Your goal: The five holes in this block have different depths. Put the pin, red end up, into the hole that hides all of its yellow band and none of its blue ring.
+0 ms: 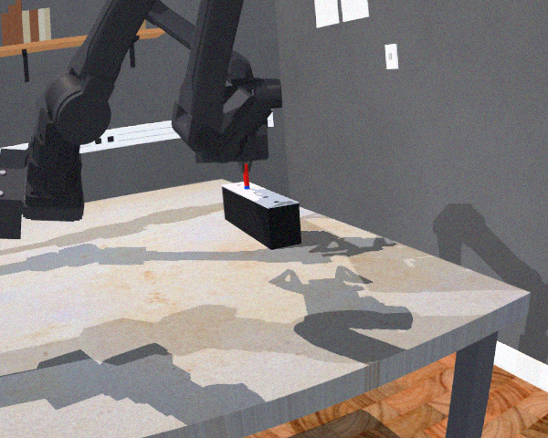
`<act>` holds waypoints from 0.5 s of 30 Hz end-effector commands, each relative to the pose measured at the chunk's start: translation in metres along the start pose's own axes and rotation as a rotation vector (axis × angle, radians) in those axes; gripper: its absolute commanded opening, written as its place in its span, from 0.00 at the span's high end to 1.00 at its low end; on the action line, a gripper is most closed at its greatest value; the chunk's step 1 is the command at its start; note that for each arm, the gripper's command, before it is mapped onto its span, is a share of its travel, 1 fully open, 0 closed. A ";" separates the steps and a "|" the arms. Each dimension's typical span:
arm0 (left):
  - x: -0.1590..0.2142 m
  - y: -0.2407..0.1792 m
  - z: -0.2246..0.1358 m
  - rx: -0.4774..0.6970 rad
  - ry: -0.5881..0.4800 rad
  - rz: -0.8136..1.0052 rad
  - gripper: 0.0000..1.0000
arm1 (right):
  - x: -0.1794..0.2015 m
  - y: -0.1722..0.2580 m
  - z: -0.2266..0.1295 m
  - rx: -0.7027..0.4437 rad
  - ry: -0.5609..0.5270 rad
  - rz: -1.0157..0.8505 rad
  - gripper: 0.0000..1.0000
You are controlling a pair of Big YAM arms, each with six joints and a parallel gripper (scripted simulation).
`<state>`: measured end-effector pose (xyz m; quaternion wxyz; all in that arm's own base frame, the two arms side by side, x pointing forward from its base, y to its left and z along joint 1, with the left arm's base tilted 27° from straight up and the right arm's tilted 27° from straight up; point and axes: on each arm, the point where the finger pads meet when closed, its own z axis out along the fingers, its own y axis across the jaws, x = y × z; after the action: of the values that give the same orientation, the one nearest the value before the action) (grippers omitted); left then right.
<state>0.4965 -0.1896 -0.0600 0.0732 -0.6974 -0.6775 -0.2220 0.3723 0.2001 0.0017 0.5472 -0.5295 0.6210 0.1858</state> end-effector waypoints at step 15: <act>-0.001 0.012 0.022 -0.023 -0.019 -0.016 0.95 | -0.005 -0.004 0.001 0.008 -0.010 -0.026 0.00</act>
<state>0.4968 -0.1892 -0.0608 0.0707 -0.7011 -0.6737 -0.2227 0.3723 0.2001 0.0017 0.5472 -0.5295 0.6210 0.1858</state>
